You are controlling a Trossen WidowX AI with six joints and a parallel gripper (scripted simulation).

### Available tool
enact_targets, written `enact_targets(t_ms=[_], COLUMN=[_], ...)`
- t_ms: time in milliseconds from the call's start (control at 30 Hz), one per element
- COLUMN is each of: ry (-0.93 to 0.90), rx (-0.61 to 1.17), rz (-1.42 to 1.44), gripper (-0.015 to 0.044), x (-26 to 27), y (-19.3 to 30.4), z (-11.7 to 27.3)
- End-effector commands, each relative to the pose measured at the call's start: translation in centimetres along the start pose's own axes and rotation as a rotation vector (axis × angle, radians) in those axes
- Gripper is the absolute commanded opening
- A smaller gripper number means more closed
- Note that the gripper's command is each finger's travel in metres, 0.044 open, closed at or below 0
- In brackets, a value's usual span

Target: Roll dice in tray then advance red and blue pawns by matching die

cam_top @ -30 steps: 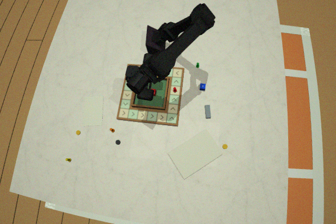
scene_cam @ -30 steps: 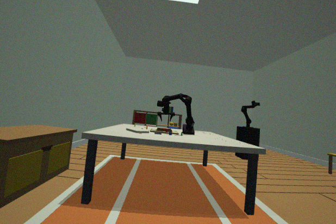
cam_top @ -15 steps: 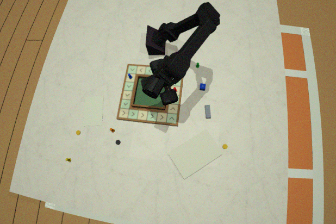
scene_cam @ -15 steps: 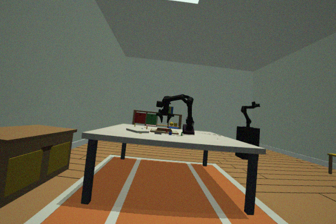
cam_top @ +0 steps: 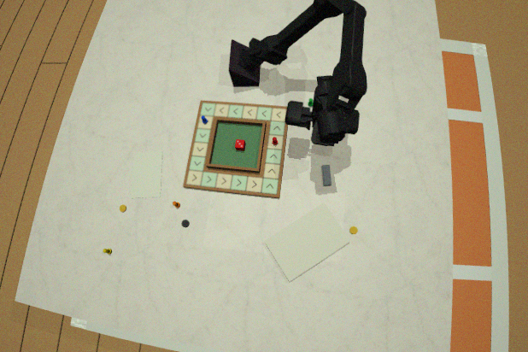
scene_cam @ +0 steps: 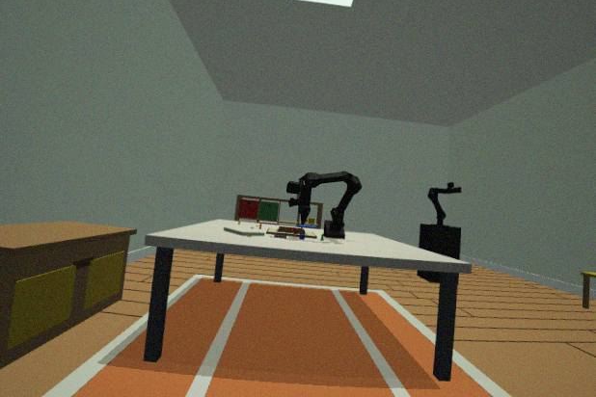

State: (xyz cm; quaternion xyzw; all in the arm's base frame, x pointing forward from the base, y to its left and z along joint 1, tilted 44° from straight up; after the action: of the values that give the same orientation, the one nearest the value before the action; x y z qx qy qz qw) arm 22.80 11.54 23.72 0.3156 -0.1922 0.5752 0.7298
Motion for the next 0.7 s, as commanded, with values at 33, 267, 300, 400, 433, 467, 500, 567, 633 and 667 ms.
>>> enact_targets(t_ms=[33,267,300,400,433,467,500,567,633,667], ry=[-0.007,-0.008,-0.008,-0.008,-0.008,-0.008,-0.008,-0.008,-0.008,-0.008], rx=[0.017,0.017,0.017,0.017,0.017,0.017,0.017,0.017,0.017,0.017], rz=[0.046,0.046,0.046,0.046,0.046,0.046,0.046,0.046,0.046,0.046], gripper=[0.0275,0.0275,0.0275,0.0275,0.0275,0.0275,0.0275,0.0275,0.0275,0.0275], x=[0.0,0.0,0.0,0.0,0.0,0.0,0.0,0.0,0.0,0.0], y=[0.5,0.5,0.5,0.5,0.5,0.5,0.5,0.5,0.5,0.5], z=[-0.3,-2.0,-2.0,-3.0,-3.4,-3.5,-3.5,-3.5,-3.7,-3.9])
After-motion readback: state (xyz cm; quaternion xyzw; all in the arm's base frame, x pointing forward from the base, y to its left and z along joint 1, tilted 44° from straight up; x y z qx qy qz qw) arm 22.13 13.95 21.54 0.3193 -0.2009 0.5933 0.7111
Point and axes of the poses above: the point midway between the two fingers, 35 mm back from their tips, its own z axis back along the fingers, its own x axis across the jaws, y = z × x, the point moved 6 cm from there along z, back along the fingers, and after that the axes turned 14 degrees about -z, right-handed, at the moved point
